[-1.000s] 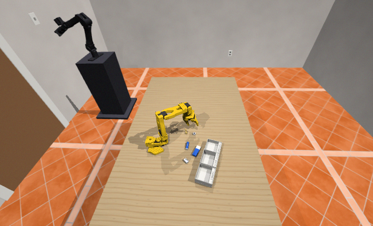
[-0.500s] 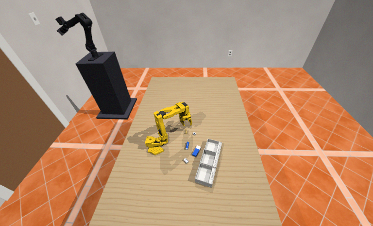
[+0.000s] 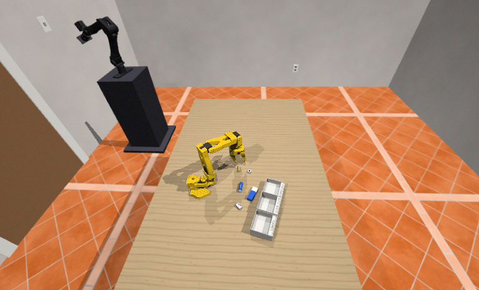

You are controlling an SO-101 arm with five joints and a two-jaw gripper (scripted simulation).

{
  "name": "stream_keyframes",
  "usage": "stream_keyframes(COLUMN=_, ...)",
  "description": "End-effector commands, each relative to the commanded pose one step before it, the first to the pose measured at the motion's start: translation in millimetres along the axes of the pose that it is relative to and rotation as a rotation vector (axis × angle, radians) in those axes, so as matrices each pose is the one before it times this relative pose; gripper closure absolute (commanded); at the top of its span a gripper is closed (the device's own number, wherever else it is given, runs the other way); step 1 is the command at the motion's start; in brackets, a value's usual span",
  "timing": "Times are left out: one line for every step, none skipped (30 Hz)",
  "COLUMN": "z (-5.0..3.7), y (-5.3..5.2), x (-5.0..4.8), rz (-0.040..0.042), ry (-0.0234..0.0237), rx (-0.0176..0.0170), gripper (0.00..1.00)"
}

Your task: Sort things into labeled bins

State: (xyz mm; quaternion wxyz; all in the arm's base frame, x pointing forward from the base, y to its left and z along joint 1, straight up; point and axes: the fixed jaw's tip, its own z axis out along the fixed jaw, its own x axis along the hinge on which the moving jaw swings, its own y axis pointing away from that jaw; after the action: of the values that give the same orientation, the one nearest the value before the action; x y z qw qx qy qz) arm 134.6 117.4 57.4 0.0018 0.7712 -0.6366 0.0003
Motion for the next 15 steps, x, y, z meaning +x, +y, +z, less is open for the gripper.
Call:
stream_keyframes(z=-7.088, y=-0.97, x=-1.842, rz=-0.01611, ry=-0.02035, rx=0.03405, gripper=0.78)
stream_keyframes(z=0.000, y=0.00, x=0.000, rz=0.00000, ry=0.00000, rx=0.00000, gripper=0.78)
stream_keyframes(z=0.000, y=0.00, x=0.000, rz=0.00000, ry=0.00000, rx=0.00000, gripper=0.78)
stream_keyframes(z=0.004, y=0.00, x=0.002, rz=0.00000, ry=0.00000, rx=-0.00001, gripper=0.78)
stream_keyframes(z=0.036, y=0.00, x=-0.005, rz=0.00000, ry=0.00000, rx=0.00000, gripper=0.78)
stream_keyframes(z=0.097, y=-0.02, x=-0.010, rz=0.00000, ry=0.00000, rx=0.00000, gripper=0.78)
stream_keyframes(z=0.175, y=-0.02, x=-0.015, rz=0.00000, ry=0.00000, rx=0.00000, gripper=0.78)
stream_keyframes(z=0.278, y=-0.05, x=-0.018, rz=0.00000, ry=0.00000, rx=0.00000, gripper=0.78)
stream_keyframes(z=0.393, y=-0.06, x=-0.034, rz=0.00000, ry=0.00000, rx=0.00000, gripper=0.78)
stream_keyframes(z=0.519, y=-0.07, x=-0.044, rz=0.00000, ry=0.00000, rx=0.00000, gripper=0.78)
stream_keyframes(z=0.658, y=-0.10, x=-0.053, rz=0.00000, ry=0.00000, rx=0.00000, gripper=0.78)
stream_keyframes(z=0.803, y=-0.11, x=-0.062, rz=0.00000, ry=0.00000, rx=0.00000, gripper=0.78)
stream_keyframes(z=0.942, y=-0.13, x=-0.065, rz=0.00000, ry=0.00000, rx=0.00000, gripper=0.78)
stream_keyframes(z=1.093, y=-0.14, x=-0.081, rz=0.00000, ry=0.00000, rx=0.00000, gripper=0.78)
stream_keyframes(z=1.231, y=-0.15, x=-0.084, rz=0.00000, ry=0.00000, rx=0.00000, gripper=0.78)
